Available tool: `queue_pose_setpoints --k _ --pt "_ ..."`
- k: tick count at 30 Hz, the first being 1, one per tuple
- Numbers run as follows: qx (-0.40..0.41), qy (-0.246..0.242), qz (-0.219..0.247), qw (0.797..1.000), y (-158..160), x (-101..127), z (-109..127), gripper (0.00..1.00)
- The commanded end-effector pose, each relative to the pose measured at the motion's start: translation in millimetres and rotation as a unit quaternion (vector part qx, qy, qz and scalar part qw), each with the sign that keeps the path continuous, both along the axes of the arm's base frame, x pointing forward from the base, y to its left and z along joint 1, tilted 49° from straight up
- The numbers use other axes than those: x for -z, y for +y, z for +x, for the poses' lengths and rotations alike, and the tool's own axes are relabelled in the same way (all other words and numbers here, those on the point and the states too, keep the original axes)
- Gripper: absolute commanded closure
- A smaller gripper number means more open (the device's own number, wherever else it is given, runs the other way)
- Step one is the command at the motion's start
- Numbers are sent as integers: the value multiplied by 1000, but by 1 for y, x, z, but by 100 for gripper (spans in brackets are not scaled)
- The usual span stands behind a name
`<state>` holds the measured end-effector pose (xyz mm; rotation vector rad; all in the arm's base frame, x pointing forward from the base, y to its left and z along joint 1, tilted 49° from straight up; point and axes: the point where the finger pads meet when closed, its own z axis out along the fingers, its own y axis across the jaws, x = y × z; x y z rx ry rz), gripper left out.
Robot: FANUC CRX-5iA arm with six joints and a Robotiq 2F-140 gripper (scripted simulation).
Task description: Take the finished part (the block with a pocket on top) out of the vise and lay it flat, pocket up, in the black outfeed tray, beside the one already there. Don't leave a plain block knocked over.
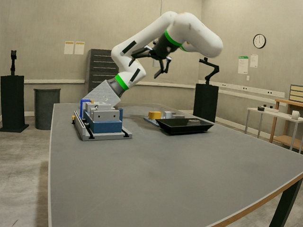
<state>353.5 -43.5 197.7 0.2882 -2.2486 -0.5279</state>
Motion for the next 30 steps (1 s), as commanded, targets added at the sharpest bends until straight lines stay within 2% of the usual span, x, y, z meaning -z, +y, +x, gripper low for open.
queue_pose_setpoints --k 1,5,7,8,15,22,24,25,30 --pt "83 12 -10 996 -11 17 25 0" --pt "147 20 -19 989 -20 31 45 0" --pt "147 20 -19 989 -20 31 45 0" --pt "194 26 -26 980 -27 41 61 0" --pt "296 38 -40 954 -41 64 95 0" --pt "403 52 -55 912 -56 88 133 0" --pt "403 52 -55 912 -56 88 133 0" --pt "447 57 -61 890 -63 98 149 0" --pt "514 65 -71 852 -73 115 173 0"
